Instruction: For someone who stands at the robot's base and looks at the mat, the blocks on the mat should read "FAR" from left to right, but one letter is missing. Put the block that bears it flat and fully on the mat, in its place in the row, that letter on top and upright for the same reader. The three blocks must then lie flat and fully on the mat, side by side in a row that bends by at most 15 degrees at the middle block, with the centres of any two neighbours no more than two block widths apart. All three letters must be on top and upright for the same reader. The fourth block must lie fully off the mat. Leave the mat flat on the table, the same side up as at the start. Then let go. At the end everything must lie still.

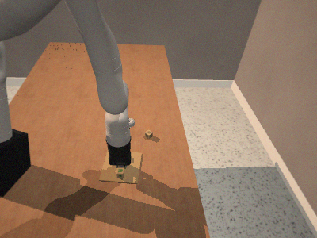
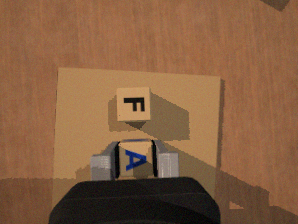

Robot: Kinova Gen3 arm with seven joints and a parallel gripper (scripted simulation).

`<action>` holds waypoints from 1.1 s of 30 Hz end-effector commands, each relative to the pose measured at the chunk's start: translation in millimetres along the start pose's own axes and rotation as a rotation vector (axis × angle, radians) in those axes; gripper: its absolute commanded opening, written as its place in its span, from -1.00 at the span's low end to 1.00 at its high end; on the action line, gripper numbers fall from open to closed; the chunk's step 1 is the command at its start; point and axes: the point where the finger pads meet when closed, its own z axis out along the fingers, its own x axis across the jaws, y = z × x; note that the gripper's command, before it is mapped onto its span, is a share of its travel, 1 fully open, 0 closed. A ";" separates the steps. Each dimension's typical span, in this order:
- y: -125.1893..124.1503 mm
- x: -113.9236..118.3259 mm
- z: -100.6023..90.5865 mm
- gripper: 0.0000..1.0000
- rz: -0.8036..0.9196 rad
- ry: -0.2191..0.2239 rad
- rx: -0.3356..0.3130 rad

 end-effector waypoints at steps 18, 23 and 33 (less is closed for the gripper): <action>0.3 0.6 -0.6 0.11 0.000 0.001 -0.001; 0.3 0.6 -0.6 0.23 0.000 0.001 -0.001; 0.3 0.6 -0.6 0.58 0.000 0.001 -0.001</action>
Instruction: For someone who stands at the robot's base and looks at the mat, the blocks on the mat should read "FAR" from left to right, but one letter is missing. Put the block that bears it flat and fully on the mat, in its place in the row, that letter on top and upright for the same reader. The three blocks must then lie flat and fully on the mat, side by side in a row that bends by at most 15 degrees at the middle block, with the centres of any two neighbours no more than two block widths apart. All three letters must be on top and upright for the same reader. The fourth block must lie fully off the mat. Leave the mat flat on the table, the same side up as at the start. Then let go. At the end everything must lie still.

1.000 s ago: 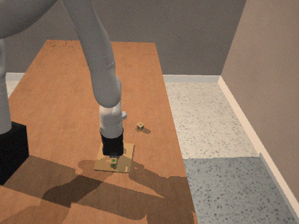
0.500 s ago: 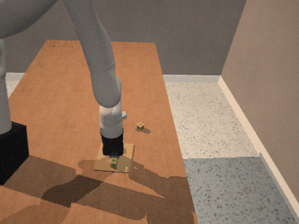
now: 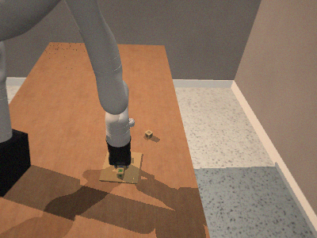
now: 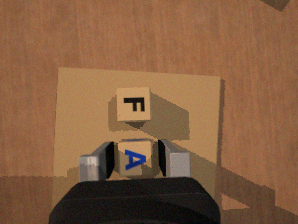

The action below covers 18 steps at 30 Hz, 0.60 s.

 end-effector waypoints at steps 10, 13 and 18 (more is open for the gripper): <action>0.3 0.6 -1.4 0.58 0.000 0.001 -0.001; 0.3 0.6 -6.5 0.58 0.000 0.001 -0.001; 0.2 0.6 -26.4 0.58 0.000 0.001 -0.001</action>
